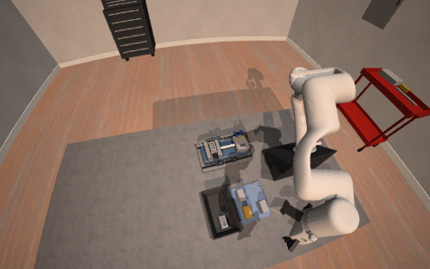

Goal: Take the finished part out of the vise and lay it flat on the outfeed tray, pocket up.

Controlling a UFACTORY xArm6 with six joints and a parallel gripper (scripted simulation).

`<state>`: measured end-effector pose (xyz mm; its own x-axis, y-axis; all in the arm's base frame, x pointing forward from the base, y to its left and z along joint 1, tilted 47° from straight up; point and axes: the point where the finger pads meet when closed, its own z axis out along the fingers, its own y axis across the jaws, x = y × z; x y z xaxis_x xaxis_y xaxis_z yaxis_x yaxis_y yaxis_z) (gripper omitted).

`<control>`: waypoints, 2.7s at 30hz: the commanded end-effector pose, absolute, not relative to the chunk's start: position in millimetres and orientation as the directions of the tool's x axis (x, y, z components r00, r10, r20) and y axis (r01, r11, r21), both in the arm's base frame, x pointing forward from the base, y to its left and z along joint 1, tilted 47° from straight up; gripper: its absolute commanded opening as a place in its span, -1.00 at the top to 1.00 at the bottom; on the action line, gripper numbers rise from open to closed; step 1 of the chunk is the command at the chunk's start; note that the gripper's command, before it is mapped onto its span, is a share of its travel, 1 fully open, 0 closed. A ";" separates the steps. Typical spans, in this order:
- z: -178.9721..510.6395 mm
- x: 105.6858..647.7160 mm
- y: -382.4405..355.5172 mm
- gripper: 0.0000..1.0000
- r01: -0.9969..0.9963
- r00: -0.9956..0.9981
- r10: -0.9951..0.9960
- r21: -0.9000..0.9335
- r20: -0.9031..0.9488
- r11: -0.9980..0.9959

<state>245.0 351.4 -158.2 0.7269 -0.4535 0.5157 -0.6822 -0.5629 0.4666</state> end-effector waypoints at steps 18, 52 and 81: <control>-156.7 246.0 353.5 -1.00 -0.683 0.726 -0.456 0.462 0.515 -0.566; -13.6 411.4 244.5 -1.00 -0.856 0.507 -0.611 0.275 0.608 -0.437; 97.5 479.9 94.1 -1.00 -0.953 0.280 -0.668 0.116 0.689 -0.280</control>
<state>471.3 121.2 76.8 0.3213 -0.6616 0.6775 -0.9407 -0.3051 0.1482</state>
